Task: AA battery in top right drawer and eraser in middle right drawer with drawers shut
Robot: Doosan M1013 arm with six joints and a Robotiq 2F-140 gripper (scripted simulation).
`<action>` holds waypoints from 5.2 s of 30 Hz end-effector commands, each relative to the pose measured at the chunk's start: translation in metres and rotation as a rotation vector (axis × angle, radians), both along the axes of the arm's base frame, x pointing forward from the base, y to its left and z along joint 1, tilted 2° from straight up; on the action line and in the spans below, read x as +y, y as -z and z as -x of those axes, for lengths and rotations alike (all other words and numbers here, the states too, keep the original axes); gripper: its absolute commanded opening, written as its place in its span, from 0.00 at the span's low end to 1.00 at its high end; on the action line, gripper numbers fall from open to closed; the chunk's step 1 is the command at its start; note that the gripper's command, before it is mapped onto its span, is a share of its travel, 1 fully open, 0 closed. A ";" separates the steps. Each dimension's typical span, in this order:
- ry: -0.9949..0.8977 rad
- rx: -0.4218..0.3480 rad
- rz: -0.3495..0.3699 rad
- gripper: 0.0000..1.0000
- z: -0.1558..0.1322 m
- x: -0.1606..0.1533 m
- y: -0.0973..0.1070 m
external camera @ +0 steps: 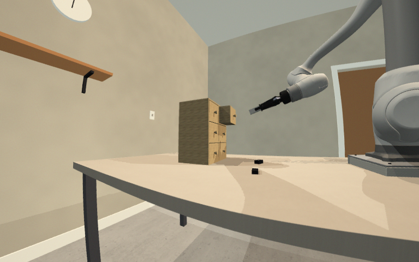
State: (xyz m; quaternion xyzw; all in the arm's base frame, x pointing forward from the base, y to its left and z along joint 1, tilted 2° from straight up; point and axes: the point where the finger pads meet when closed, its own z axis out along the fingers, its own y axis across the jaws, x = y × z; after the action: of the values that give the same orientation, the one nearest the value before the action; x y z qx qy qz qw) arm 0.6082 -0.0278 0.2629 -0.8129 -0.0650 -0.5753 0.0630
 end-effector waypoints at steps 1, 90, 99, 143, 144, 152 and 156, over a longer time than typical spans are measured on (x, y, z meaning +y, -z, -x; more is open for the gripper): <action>0.001 -0.001 0.000 0.00 -0.014 0.003 0.004; 0.001 -0.001 0.000 0.00 -0.075 0.014 0.012; 0.001 -0.001 0.000 0.00 -0.090 0.017 0.012; 0.001 -0.001 0.000 0.00 -0.144 0.026 0.011; 0.001 -0.001 0.000 0.00 -0.145 0.026 0.011; 0.001 -0.001 0.000 0.00 -0.147 0.027 0.011; 0.001 -0.001 0.000 0.00 -0.147 0.027 0.011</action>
State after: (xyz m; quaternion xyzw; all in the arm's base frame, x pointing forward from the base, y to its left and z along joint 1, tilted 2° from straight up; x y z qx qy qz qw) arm 0.7553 -0.0011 0.2514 -0.8126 -0.0648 -0.5758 0.0626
